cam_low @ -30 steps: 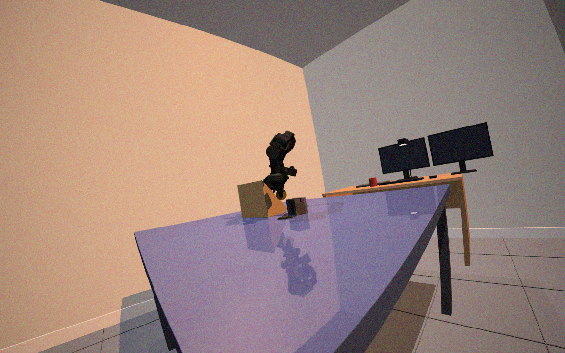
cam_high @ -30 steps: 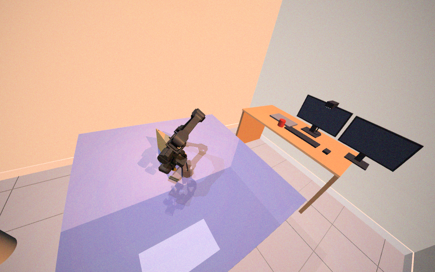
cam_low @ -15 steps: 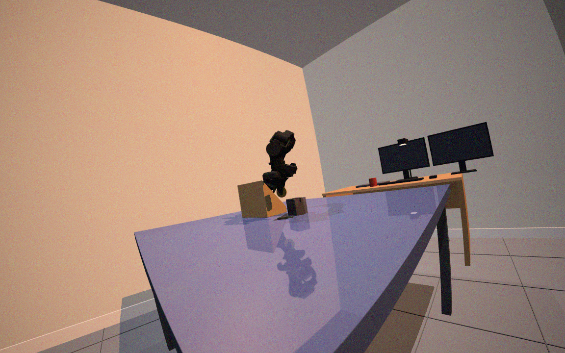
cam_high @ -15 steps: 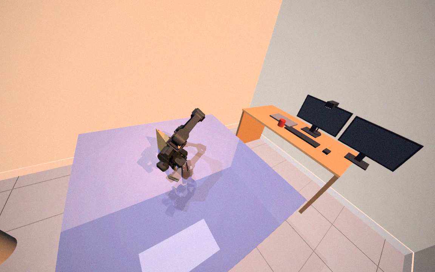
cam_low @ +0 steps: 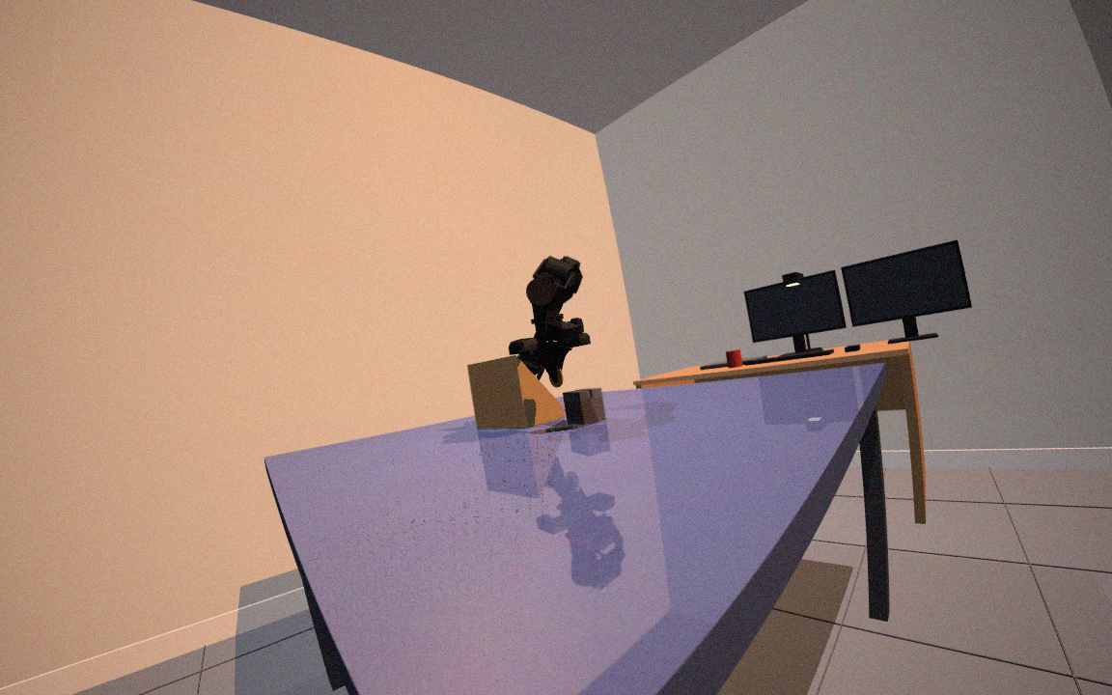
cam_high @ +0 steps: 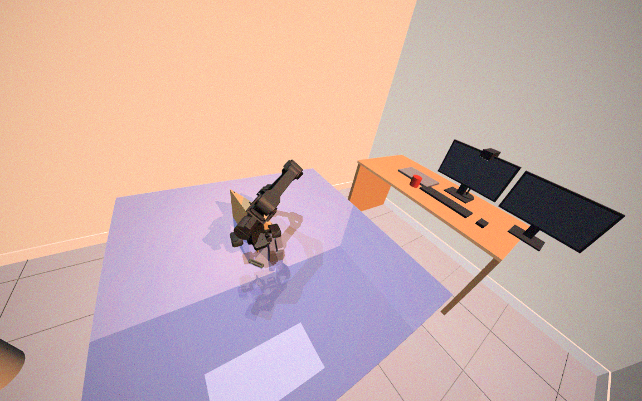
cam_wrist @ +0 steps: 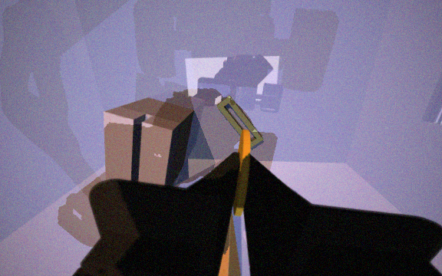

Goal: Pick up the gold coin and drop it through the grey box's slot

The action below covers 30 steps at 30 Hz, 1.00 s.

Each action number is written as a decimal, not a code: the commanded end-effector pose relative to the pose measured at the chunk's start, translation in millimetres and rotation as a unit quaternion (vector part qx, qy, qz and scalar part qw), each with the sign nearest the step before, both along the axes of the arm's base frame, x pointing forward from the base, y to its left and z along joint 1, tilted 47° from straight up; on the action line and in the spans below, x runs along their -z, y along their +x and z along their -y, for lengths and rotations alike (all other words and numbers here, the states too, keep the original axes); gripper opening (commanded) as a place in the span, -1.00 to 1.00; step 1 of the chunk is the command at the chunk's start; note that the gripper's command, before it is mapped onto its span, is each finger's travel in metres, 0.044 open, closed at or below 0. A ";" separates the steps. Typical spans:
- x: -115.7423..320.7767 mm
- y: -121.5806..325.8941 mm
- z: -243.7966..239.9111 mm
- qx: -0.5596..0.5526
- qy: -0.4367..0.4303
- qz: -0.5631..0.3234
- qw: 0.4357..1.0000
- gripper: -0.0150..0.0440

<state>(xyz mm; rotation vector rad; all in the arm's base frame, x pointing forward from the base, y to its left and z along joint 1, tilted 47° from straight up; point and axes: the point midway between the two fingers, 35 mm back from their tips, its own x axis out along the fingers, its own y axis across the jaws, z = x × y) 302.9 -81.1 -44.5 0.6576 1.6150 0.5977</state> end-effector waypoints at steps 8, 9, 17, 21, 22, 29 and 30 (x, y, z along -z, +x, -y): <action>-0.8 3.4 -0.4 0.058 -0.009 -0.060 0.996 -0.49; -1.1 3.3 -0.7 0.058 -0.009 -0.060 0.996 -0.49; -15.6 0.2 -12.7 0.059 -0.009 -0.060 0.996 -0.49; -23.3 -1.9 -19.3 0.059 -0.009 -0.060 0.996 -0.49; -25.2 -2.5 -20.9 0.059 -0.009 -0.060 0.996 -0.49; -38.0 -7.1 -32.5 0.059 -0.009 -0.060 0.996 -0.49; -39.8 -7.9 -34.2 0.059 -0.009 -0.060 0.996 -0.49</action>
